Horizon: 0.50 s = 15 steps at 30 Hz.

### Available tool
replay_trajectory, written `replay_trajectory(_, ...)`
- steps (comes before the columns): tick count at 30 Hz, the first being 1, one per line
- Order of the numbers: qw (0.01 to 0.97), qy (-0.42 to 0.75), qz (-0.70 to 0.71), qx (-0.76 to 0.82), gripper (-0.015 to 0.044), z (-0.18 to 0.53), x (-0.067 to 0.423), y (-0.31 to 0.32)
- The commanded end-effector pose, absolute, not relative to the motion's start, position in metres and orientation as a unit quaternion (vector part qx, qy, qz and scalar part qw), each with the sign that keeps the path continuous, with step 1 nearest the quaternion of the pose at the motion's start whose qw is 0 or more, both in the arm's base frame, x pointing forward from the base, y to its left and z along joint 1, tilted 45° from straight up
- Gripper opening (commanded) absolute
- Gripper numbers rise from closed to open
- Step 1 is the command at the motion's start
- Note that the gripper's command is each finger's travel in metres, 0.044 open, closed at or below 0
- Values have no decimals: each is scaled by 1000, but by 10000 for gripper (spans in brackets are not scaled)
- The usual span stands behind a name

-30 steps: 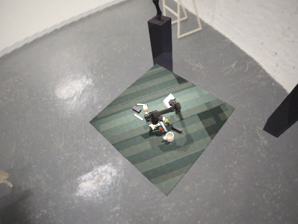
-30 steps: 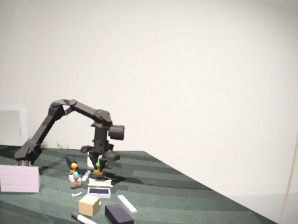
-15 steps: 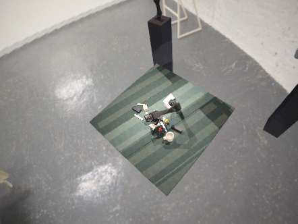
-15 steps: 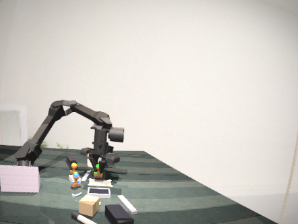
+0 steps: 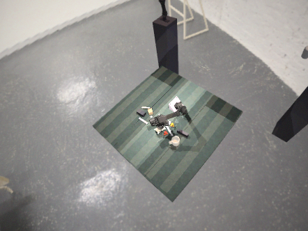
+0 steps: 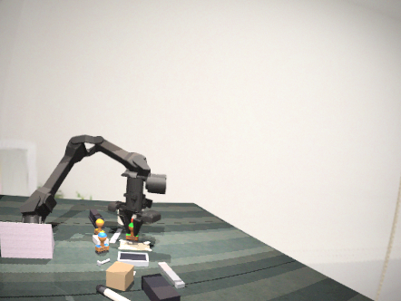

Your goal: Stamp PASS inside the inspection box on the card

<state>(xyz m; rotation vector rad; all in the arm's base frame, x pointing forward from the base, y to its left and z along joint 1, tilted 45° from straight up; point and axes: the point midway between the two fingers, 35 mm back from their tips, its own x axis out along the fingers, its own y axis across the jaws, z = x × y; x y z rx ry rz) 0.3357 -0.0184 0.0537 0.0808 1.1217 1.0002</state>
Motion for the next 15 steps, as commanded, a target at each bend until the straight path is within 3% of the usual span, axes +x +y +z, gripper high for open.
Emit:
replay_trajectory(1,731,508,453,39,0,52,336,-16)
replay_trajectory(15,731,508,454,39,0,46,336,-10)
